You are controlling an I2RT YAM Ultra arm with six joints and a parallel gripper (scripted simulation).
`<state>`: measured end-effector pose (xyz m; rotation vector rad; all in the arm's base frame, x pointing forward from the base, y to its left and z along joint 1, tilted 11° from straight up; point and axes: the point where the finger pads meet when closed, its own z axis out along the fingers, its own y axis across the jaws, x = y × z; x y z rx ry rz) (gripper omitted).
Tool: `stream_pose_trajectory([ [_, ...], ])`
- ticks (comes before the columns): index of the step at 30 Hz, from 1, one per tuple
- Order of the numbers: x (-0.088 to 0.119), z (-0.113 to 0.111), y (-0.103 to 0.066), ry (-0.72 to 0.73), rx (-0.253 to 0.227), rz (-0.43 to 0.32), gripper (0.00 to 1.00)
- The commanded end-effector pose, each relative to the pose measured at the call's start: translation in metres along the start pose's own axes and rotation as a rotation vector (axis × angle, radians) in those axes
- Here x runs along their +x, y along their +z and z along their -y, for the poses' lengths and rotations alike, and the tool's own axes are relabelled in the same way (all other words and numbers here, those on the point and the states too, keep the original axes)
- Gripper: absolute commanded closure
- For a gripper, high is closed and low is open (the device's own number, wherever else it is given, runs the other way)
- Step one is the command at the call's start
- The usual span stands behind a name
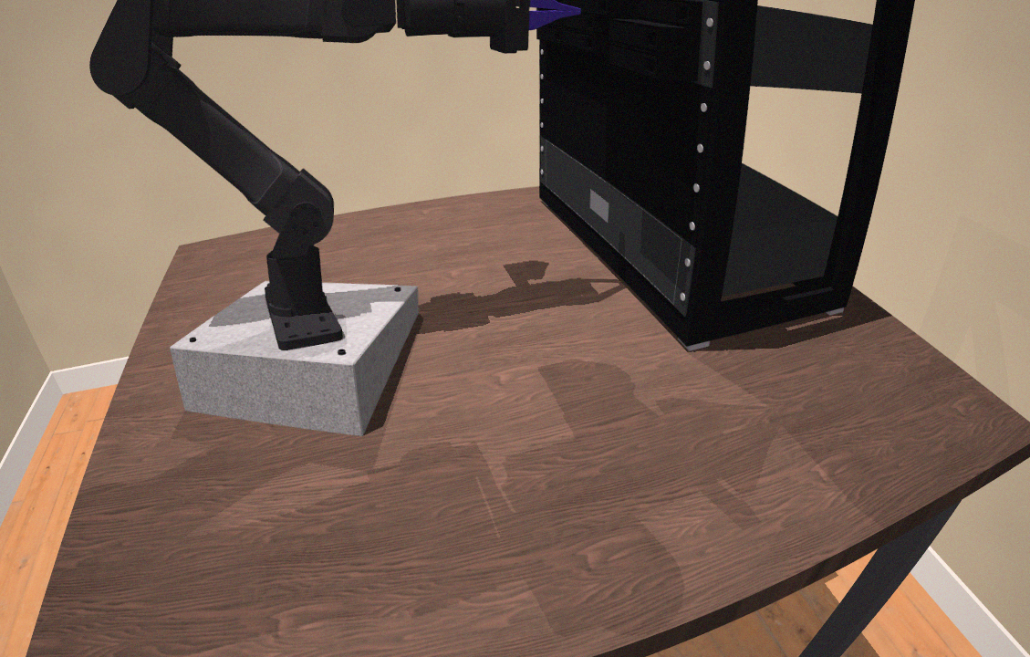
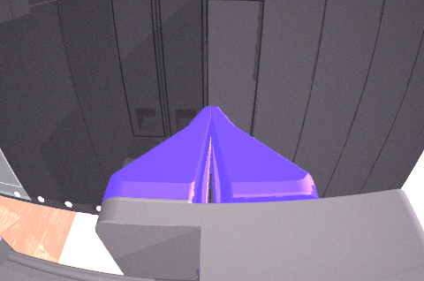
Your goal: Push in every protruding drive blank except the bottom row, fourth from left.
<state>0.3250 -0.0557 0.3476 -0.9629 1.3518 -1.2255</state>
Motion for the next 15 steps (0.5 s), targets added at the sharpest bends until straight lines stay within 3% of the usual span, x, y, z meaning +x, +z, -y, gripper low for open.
stream_pose_trajectory([
  [1, -0.003, 0.022, 0.002, 0.006, 0.053, 0.003, 1.00],
  [5, 0.000, 0.021, 0.005, 0.007, 0.025, -0.009, 1.00],
  [15, -0.001, 0.031, 0.002, 0.006, 0.043, -0.007, 1.00],
])
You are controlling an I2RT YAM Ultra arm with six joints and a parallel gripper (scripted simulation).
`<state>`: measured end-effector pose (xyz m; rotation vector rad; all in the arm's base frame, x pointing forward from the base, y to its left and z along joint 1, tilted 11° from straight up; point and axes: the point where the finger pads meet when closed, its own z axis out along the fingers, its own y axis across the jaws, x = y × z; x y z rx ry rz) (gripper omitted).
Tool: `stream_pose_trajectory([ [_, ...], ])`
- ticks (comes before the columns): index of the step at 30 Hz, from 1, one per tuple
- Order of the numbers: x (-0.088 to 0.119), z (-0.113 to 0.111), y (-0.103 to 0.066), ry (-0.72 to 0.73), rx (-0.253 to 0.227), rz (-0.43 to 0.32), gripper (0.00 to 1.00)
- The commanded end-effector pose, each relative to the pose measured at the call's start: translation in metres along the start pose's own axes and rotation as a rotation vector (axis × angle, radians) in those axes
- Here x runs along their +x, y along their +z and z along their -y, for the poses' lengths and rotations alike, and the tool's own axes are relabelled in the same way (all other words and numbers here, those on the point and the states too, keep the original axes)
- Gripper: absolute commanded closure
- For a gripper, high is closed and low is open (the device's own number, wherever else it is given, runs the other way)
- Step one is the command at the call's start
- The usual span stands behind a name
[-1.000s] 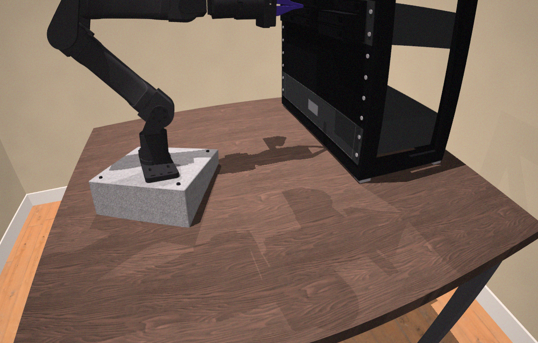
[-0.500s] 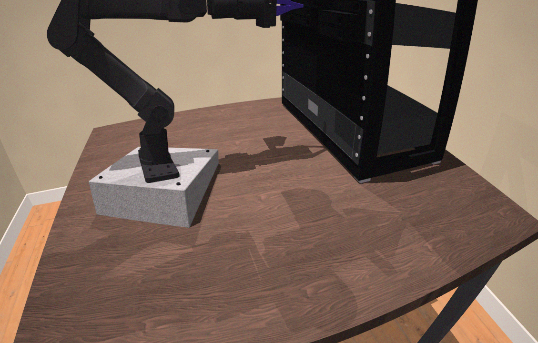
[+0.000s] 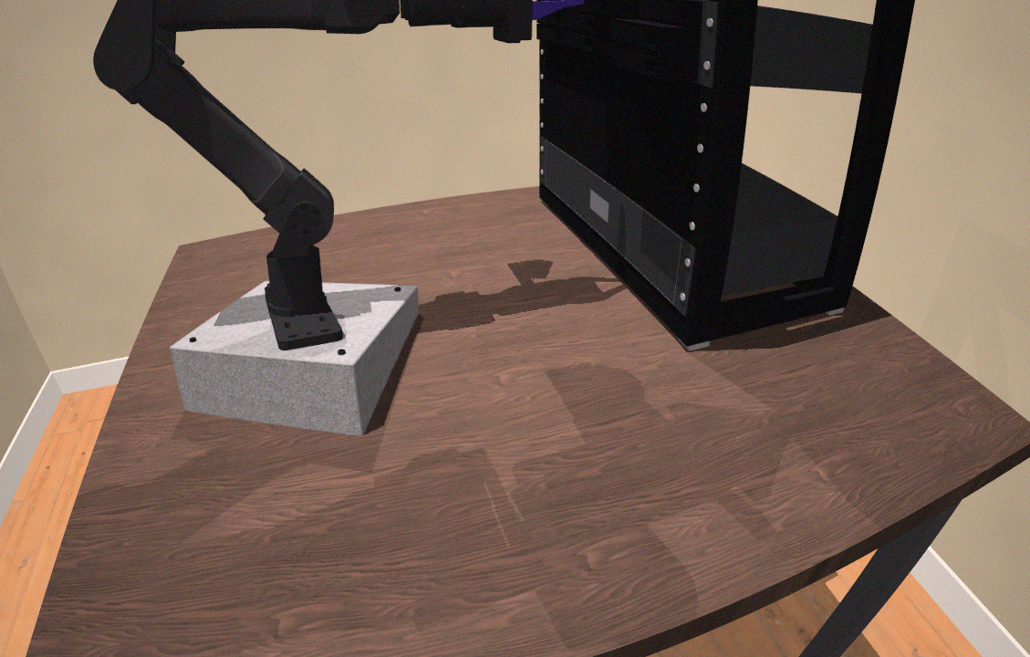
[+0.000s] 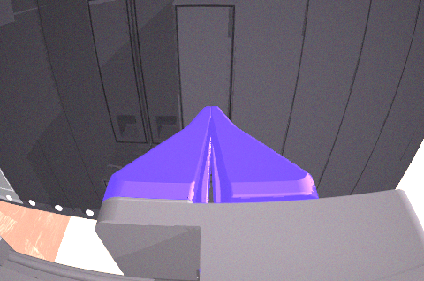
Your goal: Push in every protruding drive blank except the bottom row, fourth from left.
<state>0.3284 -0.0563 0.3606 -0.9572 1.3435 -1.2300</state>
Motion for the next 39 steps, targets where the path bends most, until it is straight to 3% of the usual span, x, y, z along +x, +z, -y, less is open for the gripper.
stream_pose_trajectory([
  [1, 0.001, 0.020, -0.002, 0.006, 0.039, -0.008, 1.00],
  [9, 0.001, 0.020, -0.001, 0.006, 0.042, -0.007, 1.00],
  [15, 0.002, 0.016, 0.012, 0.006, 0.040, -0.002, 1.00],
  [39, 0.001, 0.016, 0.013, 0.007, 0.039, 0.001, 1.00],
])
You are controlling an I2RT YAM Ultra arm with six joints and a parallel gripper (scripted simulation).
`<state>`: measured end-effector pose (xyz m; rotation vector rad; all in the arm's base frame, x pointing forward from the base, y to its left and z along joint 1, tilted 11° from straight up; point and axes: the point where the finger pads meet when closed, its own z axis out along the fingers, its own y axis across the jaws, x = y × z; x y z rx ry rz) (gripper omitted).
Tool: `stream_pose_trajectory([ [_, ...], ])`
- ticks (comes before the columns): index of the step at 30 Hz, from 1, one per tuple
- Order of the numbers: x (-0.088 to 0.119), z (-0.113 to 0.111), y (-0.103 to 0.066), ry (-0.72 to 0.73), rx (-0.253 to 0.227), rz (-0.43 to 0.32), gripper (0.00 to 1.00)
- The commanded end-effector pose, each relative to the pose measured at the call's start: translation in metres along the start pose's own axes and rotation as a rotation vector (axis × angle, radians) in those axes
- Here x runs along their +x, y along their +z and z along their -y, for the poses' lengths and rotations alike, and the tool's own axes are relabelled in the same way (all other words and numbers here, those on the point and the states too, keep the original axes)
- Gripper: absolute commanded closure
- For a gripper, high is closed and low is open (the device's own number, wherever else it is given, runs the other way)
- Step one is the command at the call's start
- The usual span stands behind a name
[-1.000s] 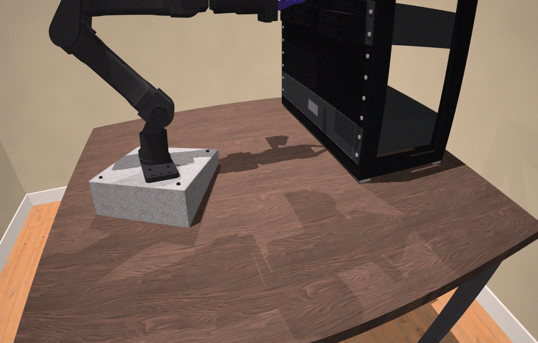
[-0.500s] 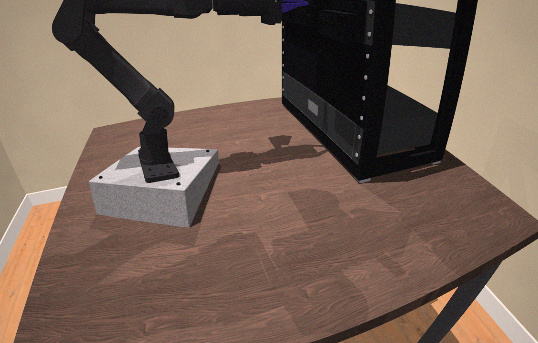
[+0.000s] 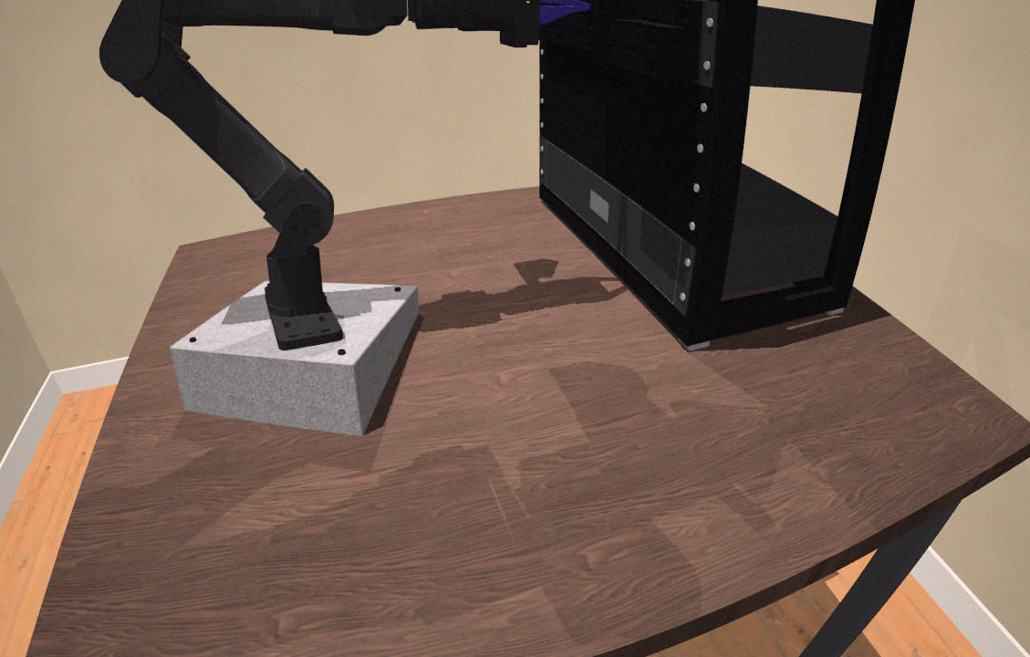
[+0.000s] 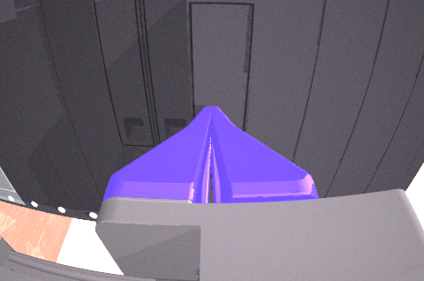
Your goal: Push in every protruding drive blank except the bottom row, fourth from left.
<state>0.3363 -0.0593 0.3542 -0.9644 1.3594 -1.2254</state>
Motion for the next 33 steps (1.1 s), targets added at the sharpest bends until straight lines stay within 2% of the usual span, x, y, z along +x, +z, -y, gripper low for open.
stream_pose_trajectory([
  [1, -0.002, 0.022, 0.005, 0.007, 0.054, 0.008, 1.00],
  [8, -0.008, 0.026, 0.014, 0.007, 0.053, 0.015, 1.00],
  [33, -0.008, 0.026, 0.015, 0.007, 0.053, 0.016, 1.00],
])
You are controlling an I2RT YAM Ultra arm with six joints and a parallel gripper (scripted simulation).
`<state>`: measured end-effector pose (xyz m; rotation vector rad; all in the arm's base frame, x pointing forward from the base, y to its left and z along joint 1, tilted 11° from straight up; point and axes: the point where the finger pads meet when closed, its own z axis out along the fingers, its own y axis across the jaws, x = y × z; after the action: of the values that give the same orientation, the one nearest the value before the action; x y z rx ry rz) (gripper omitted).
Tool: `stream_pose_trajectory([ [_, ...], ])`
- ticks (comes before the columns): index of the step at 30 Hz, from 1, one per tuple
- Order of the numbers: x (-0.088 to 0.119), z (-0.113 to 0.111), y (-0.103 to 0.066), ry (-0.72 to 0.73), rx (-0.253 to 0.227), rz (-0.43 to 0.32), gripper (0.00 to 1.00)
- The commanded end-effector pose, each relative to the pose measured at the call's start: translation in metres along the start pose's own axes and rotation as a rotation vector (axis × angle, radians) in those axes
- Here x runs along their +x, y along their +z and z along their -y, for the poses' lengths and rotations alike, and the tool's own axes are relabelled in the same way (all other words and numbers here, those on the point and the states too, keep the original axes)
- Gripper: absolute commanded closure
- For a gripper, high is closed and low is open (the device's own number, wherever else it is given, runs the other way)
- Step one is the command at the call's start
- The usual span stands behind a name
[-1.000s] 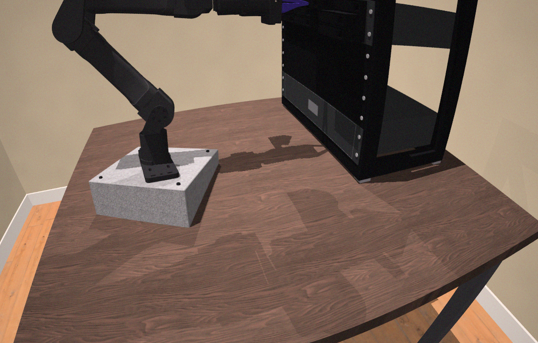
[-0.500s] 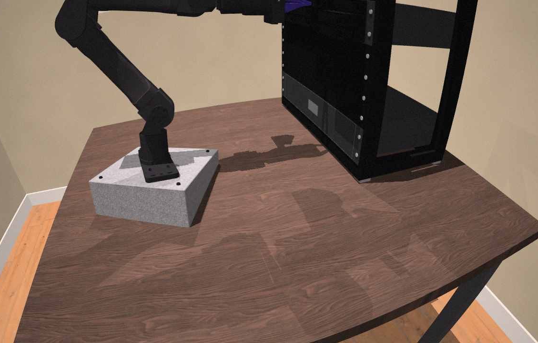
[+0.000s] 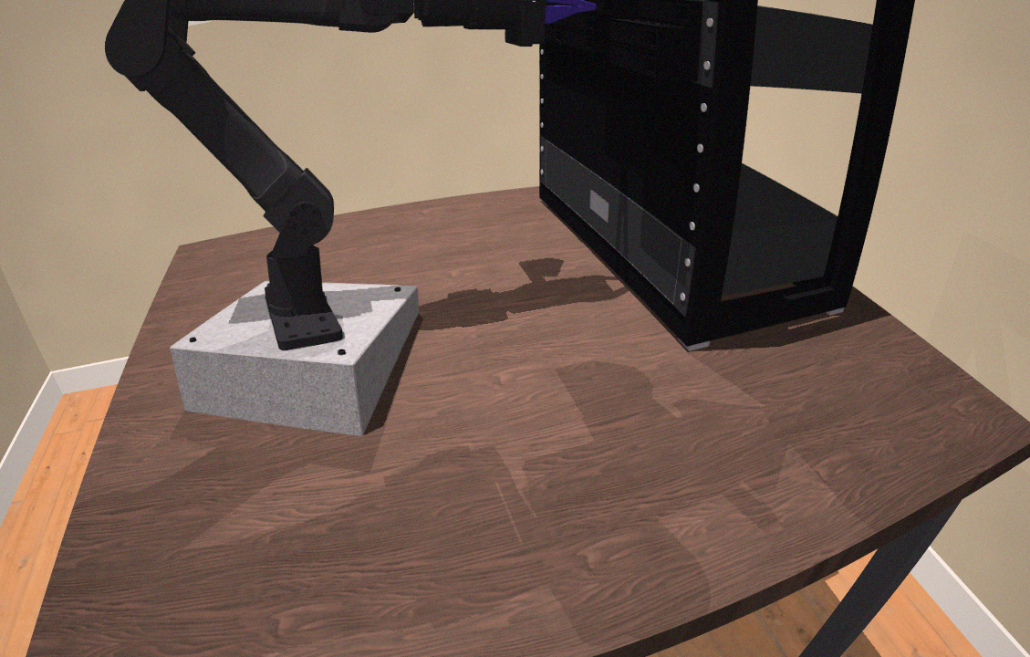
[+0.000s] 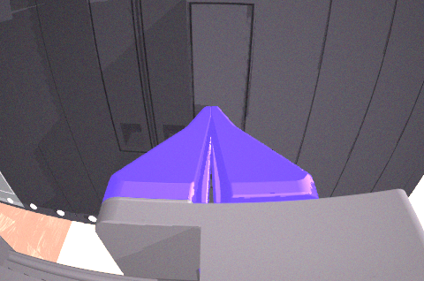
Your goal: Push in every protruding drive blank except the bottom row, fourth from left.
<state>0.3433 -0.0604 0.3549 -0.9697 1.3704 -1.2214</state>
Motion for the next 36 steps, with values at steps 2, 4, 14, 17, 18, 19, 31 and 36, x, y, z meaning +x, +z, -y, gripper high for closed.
stream_pose_trajectory([
  [2, -0.008, 0.027, 0.011, 0.006, 0.064, 0.019, 1.00],
  [4, -0.009, 0.029, 0.015, 0.006, 0.063, 0.021, 1.00],
  [14, -0.011, 0.030, 0.017, 0.005, 0.062, 0.027, 1.00],
  [17, -0.011, 0.030, 0.017, 0.005, 0.062, 0.027, 1.00],
  [18, -0.011, 0.030, 0.017, 0.005, 0.062, 0.027, 1.00],
  [19, -0.011, 0.030, 0.017, 0.005, 0.062, 0.027, 1.00],
  [31, -0.011, 0.030, 0.017, 0.005, 0.062, 0.027, 1.00],
  [36, -0.012, 0.033, 0.022, 0.005, 0.062, 0.026, 1.00],
])
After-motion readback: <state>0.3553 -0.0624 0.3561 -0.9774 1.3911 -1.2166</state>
